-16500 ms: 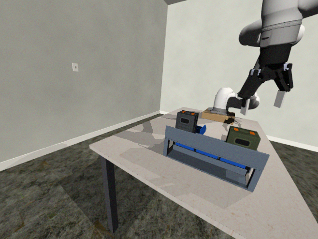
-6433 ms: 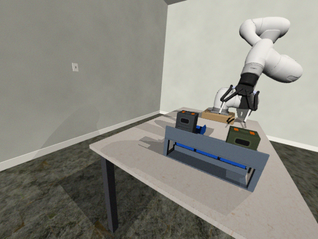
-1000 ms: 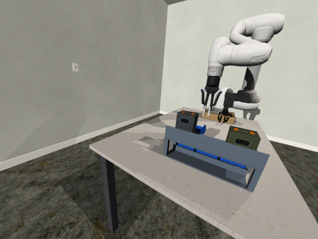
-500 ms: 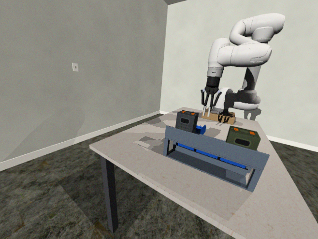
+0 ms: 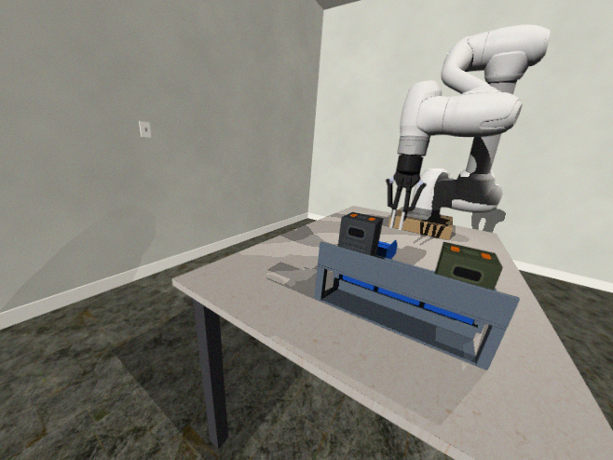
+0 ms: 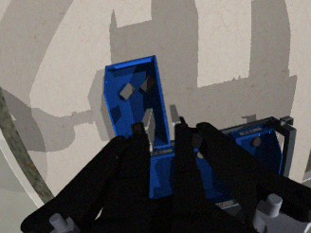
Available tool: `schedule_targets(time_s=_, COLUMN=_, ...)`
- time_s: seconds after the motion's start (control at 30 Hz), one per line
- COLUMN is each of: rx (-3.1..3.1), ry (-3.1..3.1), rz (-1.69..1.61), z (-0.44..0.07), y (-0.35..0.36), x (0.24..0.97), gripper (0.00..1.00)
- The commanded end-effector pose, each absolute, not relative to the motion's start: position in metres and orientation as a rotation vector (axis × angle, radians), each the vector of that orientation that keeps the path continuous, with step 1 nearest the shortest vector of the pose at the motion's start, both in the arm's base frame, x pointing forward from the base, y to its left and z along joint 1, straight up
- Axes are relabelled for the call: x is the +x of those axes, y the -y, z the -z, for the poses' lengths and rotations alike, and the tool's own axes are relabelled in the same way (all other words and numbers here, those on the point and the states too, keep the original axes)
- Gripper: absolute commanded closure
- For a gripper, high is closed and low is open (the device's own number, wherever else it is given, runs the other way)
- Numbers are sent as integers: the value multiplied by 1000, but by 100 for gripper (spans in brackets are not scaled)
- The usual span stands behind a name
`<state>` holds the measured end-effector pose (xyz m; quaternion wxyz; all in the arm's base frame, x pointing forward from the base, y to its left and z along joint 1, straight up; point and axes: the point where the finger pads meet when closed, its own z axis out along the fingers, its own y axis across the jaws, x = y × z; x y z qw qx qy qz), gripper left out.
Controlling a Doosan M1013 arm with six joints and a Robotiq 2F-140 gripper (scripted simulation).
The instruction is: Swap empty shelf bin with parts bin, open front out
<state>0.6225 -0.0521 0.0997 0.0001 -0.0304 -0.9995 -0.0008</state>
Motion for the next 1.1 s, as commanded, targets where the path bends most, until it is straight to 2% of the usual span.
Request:
schedule_targets(time_s=0.0, rx=-96, ry=3140, rz=3, z=-95, y=52, x=622, gripper=76)
schedule_targets(time_s=1.07, rx=-96, ry=3140, rz=3, z=-56, y=52, x=622, gripper=76)
